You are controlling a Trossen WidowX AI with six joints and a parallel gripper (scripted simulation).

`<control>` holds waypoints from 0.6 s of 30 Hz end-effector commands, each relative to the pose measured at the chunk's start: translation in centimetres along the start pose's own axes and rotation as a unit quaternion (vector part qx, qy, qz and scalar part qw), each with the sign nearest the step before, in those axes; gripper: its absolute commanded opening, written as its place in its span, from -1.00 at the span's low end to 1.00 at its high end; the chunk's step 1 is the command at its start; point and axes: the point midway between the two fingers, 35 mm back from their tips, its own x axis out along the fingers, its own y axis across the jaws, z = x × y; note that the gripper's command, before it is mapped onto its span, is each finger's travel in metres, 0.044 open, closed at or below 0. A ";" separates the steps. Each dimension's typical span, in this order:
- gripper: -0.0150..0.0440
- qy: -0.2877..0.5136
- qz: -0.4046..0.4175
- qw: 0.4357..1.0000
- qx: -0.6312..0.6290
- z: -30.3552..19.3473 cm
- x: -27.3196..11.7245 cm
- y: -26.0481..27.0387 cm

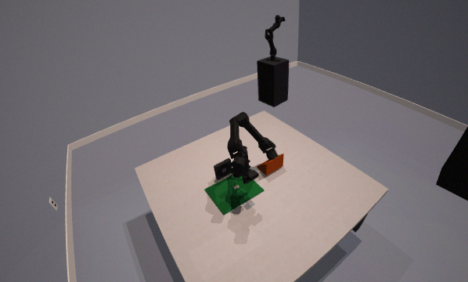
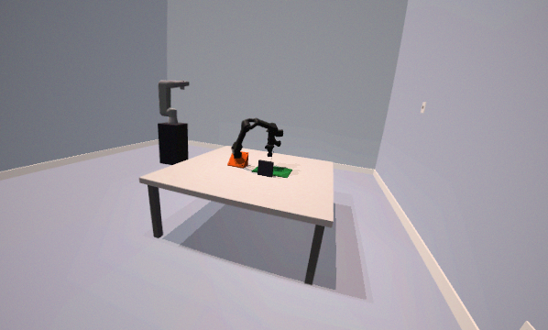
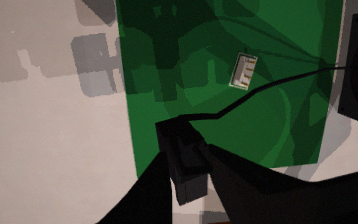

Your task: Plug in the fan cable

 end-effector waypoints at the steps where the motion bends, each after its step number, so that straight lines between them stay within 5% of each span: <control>1: -0.49 0.001 -0.007 0.998 -0.067 -0.1 -0.1 -0.1; 18: -0.49 0.018 -0.027 0.935 -0.352 -0.8 -0.2 -0.4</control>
